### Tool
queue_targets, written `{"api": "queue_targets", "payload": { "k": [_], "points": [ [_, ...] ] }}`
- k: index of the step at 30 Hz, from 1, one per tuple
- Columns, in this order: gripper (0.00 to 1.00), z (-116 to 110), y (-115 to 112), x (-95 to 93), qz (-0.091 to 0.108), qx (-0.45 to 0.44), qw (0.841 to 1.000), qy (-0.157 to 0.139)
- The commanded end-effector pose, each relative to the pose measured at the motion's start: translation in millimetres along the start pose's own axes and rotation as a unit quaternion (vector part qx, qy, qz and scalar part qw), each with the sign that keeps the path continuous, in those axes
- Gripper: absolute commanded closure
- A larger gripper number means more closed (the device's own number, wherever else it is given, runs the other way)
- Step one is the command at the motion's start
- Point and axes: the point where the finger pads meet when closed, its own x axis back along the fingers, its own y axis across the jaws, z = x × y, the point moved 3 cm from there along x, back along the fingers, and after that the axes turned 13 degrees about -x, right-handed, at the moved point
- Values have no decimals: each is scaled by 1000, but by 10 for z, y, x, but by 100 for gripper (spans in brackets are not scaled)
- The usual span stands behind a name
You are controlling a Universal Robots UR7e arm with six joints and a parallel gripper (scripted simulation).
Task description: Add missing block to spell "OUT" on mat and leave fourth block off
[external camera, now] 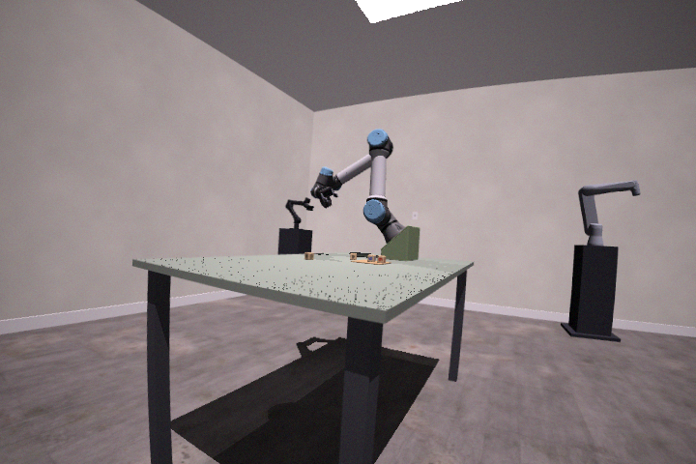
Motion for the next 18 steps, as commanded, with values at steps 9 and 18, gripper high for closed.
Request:
{"api": "queue_targets", "payload": {
  "k": [9,18],
  "points": [
    [0,174,69,-108,-54,-53,996,52],
    [0,361,113,-219,-98,-105,983,117]
  ]
}}
